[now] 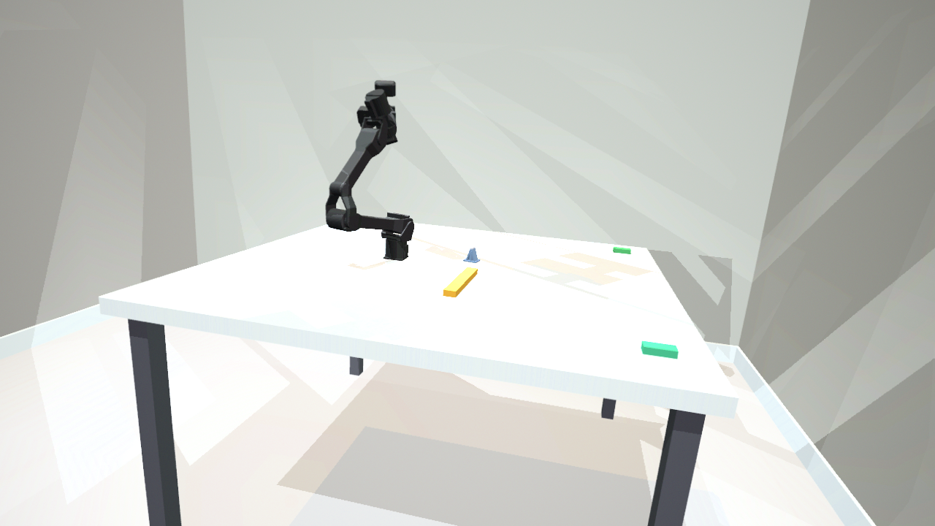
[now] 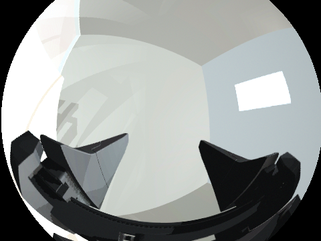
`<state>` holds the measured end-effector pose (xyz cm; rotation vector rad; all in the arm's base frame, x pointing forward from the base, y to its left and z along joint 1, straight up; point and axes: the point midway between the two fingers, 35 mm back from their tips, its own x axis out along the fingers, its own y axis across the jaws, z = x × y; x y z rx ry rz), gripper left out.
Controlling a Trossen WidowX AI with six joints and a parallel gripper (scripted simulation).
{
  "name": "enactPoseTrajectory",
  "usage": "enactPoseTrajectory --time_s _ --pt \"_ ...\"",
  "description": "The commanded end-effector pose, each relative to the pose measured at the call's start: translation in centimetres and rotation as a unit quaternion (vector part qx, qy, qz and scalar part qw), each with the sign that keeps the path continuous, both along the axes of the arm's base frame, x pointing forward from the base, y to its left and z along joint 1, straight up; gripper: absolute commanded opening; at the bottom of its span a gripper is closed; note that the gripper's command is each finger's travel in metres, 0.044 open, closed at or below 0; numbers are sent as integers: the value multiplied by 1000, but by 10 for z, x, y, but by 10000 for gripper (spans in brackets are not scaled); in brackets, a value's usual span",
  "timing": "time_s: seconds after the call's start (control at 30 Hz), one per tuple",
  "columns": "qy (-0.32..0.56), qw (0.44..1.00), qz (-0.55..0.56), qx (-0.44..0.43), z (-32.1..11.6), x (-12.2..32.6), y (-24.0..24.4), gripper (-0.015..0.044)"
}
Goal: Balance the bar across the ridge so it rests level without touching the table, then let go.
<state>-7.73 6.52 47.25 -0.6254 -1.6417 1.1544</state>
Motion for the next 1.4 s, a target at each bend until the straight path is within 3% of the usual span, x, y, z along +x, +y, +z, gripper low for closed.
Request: enactPoseTrajectory --time_s 0.0,0.1,0.8,1.37 --pt "0 1000 -2 -1 0 1 1 374" --pt "2 999 -28 -14 0 8 13 315" --pt "39 954 -258 -146 -20 110 96 315" --pt "81 869 -417 -256 -56 213 113 315"
